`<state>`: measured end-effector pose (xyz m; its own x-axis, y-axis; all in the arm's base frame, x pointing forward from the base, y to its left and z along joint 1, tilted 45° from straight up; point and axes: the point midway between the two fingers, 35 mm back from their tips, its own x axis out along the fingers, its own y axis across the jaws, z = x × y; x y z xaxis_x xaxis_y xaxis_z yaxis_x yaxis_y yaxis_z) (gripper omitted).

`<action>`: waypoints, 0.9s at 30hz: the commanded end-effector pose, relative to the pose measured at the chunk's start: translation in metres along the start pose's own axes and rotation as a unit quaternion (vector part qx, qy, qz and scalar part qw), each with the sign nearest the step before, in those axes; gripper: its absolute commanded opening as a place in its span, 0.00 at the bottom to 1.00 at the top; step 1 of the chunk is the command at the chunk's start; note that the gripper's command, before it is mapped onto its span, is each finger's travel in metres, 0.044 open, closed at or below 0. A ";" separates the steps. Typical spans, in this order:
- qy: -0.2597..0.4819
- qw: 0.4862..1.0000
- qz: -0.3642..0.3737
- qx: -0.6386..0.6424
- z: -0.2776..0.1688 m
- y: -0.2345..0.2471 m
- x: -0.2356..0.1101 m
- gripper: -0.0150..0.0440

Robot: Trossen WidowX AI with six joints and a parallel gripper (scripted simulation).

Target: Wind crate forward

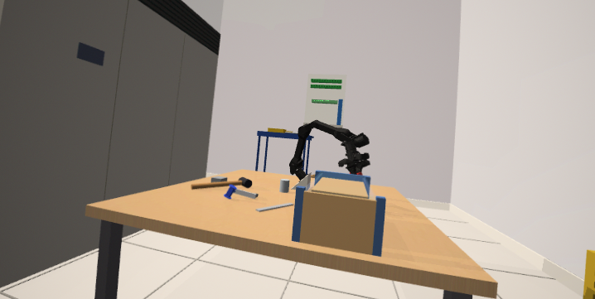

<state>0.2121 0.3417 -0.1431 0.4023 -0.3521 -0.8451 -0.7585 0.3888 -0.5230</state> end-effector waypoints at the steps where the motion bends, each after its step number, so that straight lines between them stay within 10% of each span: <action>1: 0.003 1.000 0.021 -0.016 -0.006 0.028 -0.004 0.25; 27: 0.003 1.000 0.022 -0.017 -0.015 0.053 -0.009 0.25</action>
<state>0.1807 0.3535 -0.1567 0.3958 -0.3338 -0.8555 -0.7667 0.3927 -0.5079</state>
